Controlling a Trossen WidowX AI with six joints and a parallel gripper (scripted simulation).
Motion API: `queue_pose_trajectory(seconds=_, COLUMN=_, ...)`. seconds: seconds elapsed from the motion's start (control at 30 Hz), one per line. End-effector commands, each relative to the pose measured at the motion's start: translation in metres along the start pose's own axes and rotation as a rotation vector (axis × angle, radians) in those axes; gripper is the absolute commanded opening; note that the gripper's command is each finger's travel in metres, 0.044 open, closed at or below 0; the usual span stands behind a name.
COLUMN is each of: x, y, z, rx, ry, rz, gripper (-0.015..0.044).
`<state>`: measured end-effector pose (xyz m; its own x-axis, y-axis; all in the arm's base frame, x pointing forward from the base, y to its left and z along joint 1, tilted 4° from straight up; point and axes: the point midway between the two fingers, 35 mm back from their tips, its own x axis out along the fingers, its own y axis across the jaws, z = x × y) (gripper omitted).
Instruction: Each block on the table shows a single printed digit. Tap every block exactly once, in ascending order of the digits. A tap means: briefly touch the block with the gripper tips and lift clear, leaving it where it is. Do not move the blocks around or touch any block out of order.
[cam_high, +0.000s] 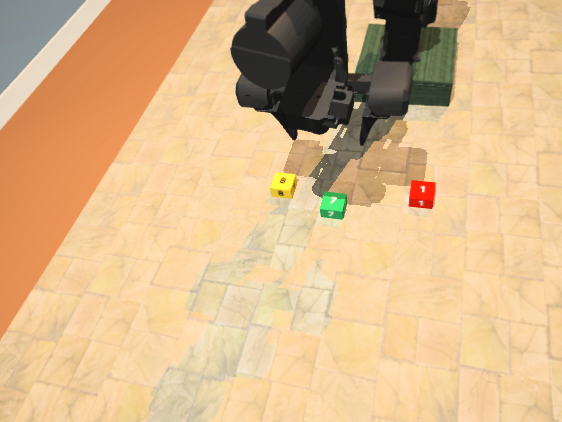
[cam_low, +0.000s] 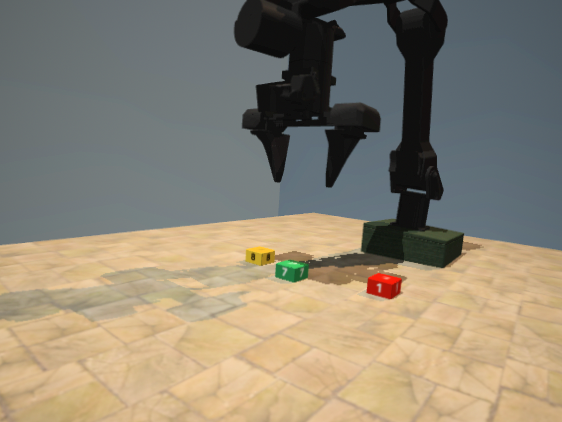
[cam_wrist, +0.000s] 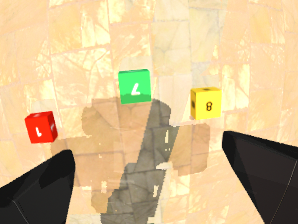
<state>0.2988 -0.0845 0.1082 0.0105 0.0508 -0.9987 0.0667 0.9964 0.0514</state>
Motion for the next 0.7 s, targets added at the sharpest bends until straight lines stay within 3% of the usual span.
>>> queue_pose_trajectory(seconds=0.0, x=0.001, y=0.002, z=0.0, rx=0.005, ry=0.001, rz=0.001, gripper=0.04)
queue_pose_trajectory(seconds=0.3, x=0.001, y=0.005, z=0.0, rx=0.005, ry=0.001, rz=0.001, gripper=0.04)
queue_pose_trajectory(seconds=0.67, x=0.0, y=0.125, z=-0.028, rx=0.005, ry=0.003, rz=0.012, gripper=0.04)
